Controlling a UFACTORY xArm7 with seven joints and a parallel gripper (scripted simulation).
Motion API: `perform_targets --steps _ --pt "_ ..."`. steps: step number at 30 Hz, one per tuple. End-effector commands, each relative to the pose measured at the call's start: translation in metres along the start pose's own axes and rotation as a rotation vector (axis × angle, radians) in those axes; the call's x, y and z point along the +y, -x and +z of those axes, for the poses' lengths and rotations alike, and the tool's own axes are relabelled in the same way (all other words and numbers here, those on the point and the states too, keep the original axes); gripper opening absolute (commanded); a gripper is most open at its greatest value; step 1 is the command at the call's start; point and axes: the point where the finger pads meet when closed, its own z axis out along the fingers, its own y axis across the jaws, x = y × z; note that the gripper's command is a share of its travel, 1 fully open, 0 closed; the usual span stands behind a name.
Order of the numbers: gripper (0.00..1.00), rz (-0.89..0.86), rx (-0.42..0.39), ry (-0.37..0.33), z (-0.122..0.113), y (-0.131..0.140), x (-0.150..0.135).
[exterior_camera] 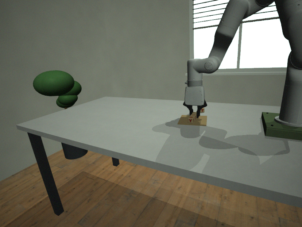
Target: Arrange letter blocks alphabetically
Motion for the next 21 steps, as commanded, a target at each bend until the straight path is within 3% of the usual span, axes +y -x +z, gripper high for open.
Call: perform_targets --steps 1,11,21 --pt "0.26 0.0 0.0 -0.004 -0.0013 -0.0001 -0.0016" --pt "0.42 0.0 0.0 -0.004 -0.0013 -0.0001 -0.0016" --pt "0.42 0.0 0.0 -0.004 -0.0013 -0.0001 -0.0016"
